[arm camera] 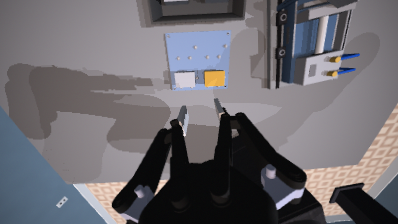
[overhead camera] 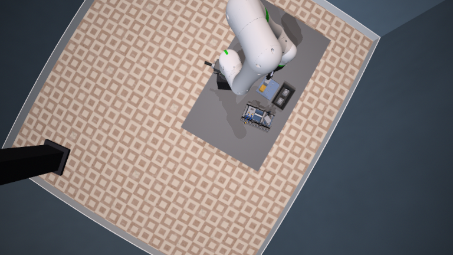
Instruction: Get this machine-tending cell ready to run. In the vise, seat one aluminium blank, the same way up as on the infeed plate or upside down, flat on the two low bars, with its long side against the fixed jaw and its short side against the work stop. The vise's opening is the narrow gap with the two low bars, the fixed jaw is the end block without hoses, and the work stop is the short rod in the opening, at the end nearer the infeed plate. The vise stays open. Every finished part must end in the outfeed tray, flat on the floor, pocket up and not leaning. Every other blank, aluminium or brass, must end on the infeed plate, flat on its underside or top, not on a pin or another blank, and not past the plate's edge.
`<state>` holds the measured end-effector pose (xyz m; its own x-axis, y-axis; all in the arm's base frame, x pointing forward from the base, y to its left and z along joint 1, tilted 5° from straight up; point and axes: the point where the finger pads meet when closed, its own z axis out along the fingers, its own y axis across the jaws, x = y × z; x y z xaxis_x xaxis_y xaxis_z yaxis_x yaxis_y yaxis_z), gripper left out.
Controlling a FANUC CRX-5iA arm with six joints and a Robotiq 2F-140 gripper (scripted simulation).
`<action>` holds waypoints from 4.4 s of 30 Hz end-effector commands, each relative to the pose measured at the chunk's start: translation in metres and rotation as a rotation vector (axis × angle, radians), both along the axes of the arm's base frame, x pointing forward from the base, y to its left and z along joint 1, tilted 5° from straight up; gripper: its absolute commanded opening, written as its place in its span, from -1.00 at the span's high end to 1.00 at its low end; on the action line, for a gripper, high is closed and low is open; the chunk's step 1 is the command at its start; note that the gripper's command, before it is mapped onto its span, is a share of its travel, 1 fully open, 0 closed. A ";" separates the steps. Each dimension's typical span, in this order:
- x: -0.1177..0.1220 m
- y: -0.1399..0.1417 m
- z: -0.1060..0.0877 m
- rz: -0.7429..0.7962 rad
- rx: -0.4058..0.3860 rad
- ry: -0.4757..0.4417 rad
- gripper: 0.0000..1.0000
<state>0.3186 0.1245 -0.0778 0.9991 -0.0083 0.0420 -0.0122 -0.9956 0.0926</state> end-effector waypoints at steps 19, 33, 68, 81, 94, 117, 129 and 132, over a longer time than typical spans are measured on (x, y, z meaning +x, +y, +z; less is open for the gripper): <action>0.000 0.000 0.000 0.000 0.000 0.000 1.00; 0.000 0.000 -0.001 0.000 0.000 0.000 1.00; -0.001 -0.004 -0.055 0.000 0.000 0.000 1.00; -0.002 -0.005 -0.069 0.000 0.000 0.000 1.00; -0.002 -0.005 -0.070 0.000 0.000 0.000 1.00; -0.002 -0.005 -0.070 0.000 0.000 0.000 1.00; -0.002 -0.005 -0.070 0.000 0.000 0.000 1.00; -0.002 -0.005 -0.069 0.000 0.000 0.000 1.00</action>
